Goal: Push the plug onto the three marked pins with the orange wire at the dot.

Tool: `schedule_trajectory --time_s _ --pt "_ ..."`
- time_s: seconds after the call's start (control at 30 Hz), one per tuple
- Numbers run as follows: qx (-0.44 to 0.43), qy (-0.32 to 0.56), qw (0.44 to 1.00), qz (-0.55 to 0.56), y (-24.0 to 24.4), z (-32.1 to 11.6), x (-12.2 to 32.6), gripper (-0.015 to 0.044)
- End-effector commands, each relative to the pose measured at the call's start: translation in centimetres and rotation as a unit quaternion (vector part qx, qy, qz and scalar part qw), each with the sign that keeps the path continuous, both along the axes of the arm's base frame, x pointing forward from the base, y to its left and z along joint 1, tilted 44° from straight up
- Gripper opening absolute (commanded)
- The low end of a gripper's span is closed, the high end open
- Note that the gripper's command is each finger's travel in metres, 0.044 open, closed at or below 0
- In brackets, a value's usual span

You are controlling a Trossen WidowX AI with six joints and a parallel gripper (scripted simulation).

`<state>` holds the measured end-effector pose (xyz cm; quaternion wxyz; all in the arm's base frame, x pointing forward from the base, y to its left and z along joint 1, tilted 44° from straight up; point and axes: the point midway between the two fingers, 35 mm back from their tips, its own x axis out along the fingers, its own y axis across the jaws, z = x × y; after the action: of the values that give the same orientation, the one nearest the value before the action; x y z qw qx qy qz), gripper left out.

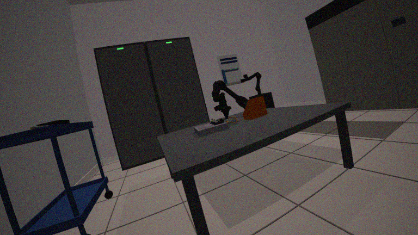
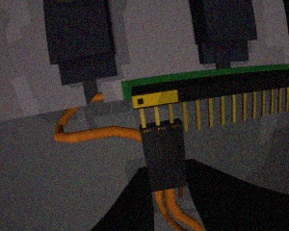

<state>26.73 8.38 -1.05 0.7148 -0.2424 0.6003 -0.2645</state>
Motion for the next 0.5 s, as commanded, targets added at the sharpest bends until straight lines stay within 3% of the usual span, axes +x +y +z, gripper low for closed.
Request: schedule_trajectory --time_s 0.0,0.47 --pt "-0.001 -0.002 1.000 0.002 0.07 0.18 0.42 0.0000" --pt "-0.001 -0.002 1.000 0.002 0.03 0.48 1.26 0.0000"
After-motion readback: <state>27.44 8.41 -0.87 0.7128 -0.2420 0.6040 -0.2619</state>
